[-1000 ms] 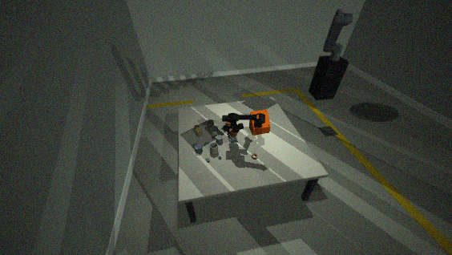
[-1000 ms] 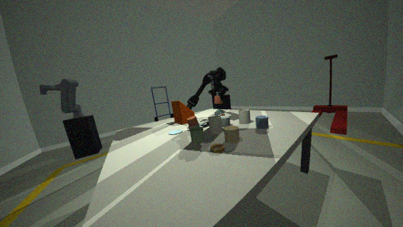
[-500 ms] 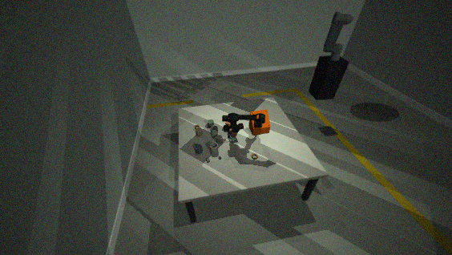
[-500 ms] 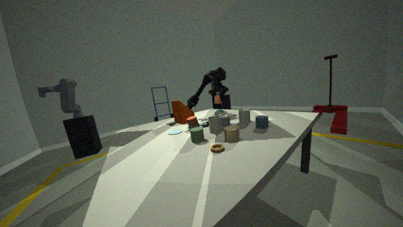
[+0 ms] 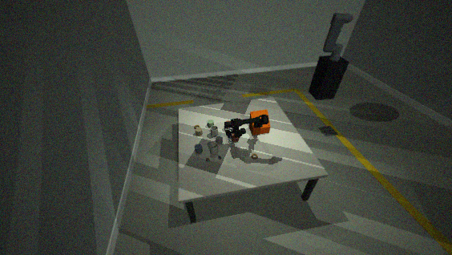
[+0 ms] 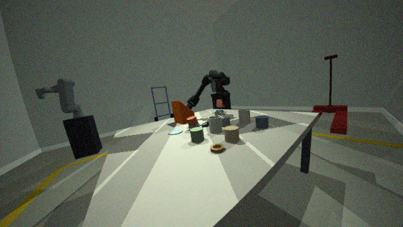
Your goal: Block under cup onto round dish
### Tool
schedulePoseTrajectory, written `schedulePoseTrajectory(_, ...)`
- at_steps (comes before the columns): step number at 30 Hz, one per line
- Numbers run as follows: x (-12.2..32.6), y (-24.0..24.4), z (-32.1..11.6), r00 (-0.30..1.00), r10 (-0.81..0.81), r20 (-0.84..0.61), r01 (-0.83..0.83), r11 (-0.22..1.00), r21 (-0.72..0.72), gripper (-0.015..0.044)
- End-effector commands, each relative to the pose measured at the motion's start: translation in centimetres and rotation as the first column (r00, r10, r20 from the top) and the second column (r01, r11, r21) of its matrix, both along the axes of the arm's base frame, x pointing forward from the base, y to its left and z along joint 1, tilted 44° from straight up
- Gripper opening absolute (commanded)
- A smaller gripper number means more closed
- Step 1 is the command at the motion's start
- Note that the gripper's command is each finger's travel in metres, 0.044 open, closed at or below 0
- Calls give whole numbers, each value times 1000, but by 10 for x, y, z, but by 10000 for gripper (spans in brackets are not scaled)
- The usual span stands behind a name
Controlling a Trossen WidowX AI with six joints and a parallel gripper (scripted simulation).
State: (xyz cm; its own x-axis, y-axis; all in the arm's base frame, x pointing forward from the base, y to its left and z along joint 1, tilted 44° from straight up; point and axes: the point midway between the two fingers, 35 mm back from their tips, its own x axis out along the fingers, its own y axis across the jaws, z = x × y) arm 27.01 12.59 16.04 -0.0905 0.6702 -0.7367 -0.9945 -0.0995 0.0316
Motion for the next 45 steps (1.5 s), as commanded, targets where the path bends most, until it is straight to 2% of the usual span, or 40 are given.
schedulePoseTrajectory(1,-12,16,2,1000,-5,12,5,1000,-6,0)
schedulePoseTrajectory(18,-68,76,2,1000,-7,15,6,1000,29,0)
schedulePoseTrajectory(31,-72,104,-25,1000,-7,15,6,999,31,0)
schedulePoseTrajectory(45,-72,111,-33,1000,-6,14,6,999,32,0)
